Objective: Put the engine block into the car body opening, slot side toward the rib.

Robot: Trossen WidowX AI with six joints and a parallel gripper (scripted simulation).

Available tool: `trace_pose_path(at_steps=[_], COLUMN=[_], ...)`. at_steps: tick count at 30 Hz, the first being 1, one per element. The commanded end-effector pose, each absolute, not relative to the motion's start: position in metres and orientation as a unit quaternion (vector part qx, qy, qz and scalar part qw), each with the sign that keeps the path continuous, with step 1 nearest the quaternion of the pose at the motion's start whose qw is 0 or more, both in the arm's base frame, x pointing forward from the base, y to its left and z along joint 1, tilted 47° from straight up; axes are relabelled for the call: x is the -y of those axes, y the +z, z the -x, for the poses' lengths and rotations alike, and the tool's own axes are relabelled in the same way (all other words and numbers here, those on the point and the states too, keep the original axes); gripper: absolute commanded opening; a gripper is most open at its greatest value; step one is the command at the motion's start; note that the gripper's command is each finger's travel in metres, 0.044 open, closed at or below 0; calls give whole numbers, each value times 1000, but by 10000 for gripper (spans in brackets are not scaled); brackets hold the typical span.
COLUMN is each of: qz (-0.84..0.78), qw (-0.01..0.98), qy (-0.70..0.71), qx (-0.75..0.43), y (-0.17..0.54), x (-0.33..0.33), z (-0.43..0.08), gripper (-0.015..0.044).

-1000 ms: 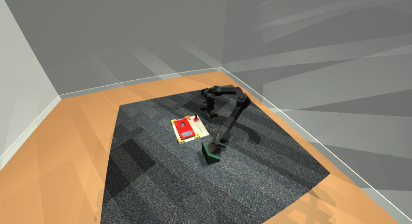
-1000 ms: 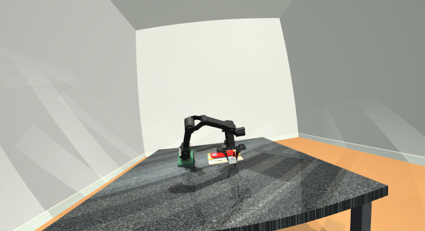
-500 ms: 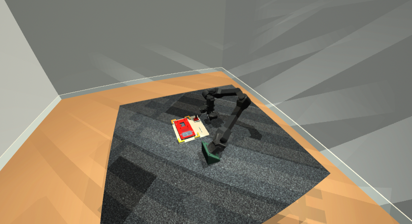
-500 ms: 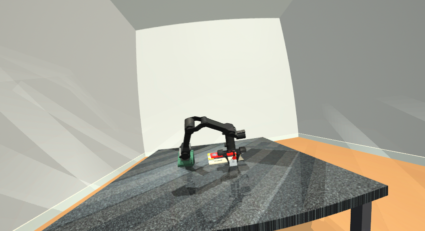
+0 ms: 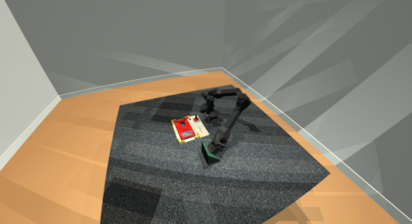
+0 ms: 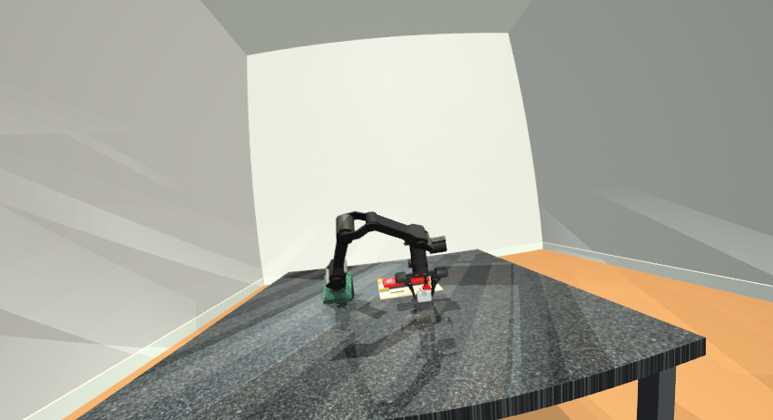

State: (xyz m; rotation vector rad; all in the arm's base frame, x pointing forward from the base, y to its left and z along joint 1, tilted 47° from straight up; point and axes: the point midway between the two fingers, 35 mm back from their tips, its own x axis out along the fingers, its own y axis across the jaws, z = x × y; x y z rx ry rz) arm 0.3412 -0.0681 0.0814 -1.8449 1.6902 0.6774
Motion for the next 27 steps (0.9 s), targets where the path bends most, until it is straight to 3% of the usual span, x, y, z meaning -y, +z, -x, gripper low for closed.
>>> trace_pose_path(at_steps=[1, 3, 27], qz=[684, 684, 682], qw=[272, 272, 266], qy=[252, 252, 256], qx=[-628, -628, -631], y=[81, 81, 110], x=[68, 68, 37], z=[-341, -341, -339], gripper=[394, 440, 440])
